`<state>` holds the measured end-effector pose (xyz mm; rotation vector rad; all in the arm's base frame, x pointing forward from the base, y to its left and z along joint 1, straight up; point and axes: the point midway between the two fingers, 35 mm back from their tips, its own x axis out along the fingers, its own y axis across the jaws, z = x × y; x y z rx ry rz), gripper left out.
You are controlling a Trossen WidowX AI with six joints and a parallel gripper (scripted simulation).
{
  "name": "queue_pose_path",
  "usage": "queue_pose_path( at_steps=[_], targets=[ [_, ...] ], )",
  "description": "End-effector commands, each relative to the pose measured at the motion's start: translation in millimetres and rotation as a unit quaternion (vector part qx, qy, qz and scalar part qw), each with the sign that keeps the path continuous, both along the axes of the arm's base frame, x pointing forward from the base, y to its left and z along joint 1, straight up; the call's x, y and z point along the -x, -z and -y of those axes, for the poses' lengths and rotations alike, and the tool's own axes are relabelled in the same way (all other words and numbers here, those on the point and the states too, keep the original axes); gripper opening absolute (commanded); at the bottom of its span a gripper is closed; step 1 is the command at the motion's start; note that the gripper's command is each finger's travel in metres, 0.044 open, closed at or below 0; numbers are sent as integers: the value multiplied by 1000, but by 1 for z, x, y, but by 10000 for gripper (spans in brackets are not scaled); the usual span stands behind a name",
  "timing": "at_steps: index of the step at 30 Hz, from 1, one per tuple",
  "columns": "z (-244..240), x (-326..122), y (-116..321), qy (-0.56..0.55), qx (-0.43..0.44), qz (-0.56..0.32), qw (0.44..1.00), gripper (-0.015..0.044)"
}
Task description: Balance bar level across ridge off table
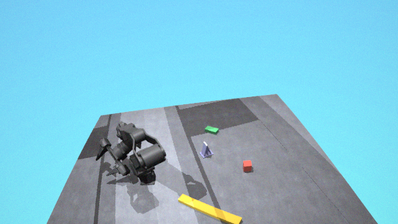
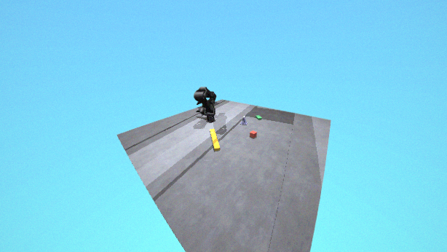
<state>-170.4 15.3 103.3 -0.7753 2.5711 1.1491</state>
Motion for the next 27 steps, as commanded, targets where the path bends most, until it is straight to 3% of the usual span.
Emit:
queue_pose_path(
  at_steps=[1, 4, 27],
  targets=[
    [-1, 0, 0, 1, -1, 0, 1000, 374],
    [-9, 0, -1, 18, -9, 4, 1000, 315],
    [-92, -24, -11, 170, -81, 61, 980, 315]
  ],
)
